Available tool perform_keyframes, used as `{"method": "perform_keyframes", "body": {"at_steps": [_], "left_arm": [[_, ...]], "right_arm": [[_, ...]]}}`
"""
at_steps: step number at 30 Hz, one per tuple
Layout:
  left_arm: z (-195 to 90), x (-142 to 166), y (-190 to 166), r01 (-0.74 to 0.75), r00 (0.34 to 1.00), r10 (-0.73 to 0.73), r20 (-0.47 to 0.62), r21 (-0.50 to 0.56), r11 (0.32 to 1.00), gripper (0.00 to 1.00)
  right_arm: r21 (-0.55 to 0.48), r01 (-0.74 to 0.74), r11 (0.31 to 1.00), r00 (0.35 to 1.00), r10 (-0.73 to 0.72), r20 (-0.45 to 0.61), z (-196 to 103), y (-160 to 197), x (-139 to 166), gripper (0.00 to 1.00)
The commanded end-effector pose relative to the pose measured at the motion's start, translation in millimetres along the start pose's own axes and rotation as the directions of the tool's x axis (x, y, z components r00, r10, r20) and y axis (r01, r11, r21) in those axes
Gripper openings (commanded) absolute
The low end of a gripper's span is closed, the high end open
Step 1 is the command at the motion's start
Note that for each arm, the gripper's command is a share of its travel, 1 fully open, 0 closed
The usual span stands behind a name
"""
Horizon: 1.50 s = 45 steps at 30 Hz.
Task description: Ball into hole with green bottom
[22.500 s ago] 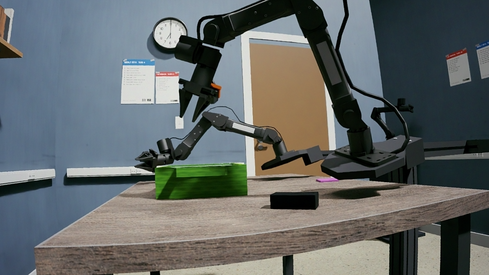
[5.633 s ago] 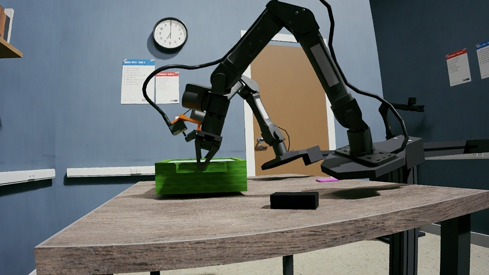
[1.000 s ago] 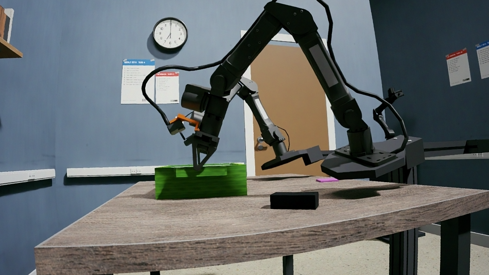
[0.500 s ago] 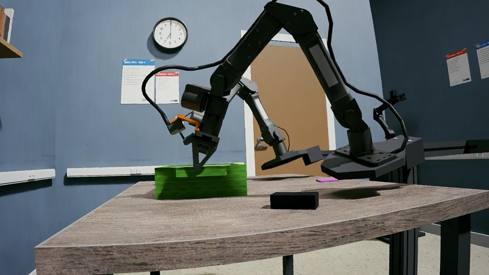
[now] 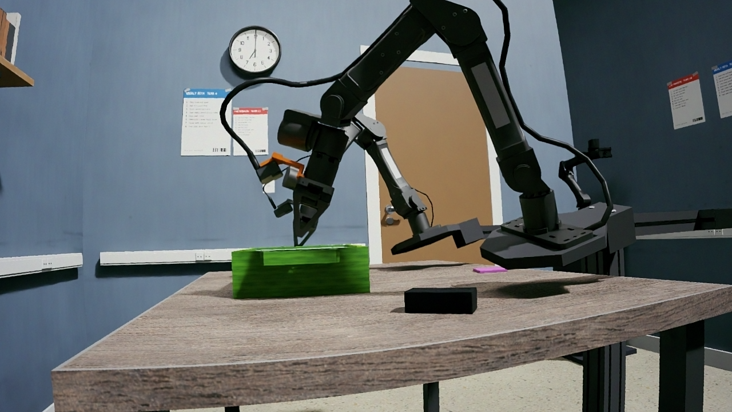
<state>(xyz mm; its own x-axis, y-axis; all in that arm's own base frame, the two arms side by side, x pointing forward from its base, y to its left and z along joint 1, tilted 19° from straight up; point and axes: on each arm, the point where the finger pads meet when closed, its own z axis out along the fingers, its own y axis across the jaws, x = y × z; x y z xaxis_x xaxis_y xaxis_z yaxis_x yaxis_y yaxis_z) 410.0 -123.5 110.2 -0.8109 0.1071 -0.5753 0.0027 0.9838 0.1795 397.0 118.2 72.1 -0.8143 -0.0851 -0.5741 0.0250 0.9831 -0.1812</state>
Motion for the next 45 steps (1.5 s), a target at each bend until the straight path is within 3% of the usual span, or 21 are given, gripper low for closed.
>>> {"method": "perform_keyframes", "body": {"at_steps": [1, 5, 18, 19, 39, 45], "left_arm": [[-30, -16, -4, 0.014, 0.999, -0.014, 0.044, 0.01, 1.0, 0.36], [-45, -17, -4, 0.015, 0.999, -0.015, 0.046, 0.012, 1.0, 0.36], [-40, -16, -8, 0.006, 0.999, -0.007, 0.036, 0.009, 1.0, 0.36], [-36, -14, -9, 0.002, 1.0, -0.002, 0.026, 0.006, 1.0, 0.36], [-41, -18, -8, 0.009, 0.999, -0.009, 0.042, 0.012, 1.0, 0.36], [-41, -18, -8, 0.009, 0.999, -0.009, 0.042, 0.012, 1.0, 0.36]], "right_arm": [[-0.005, -0.007, 1.0, 0.999, 0.007, 0.045, -6, 2, -14, 0.36], [-0.005, -0.007, 1.0, 0.999, 0.007, 0.045, -6, 2, -14, 0.36], [-0.005, -0.007, 1.0, 0.999, 0.007, 0.045, -6, 2, -14, 0.36], [-0.015, -0.006, 1.0, 0.999, 0.007, 0.047, -19, 6, -16, 0.36], [-0.013, -0.008, 1.0, 0.999, 0.009, 0.045, -77, 4, -13, 0.36], [-0.008, -0.004, 1.0, 0.999, 0.005, 0.036, -74, 4, -12, 0.36]]}}
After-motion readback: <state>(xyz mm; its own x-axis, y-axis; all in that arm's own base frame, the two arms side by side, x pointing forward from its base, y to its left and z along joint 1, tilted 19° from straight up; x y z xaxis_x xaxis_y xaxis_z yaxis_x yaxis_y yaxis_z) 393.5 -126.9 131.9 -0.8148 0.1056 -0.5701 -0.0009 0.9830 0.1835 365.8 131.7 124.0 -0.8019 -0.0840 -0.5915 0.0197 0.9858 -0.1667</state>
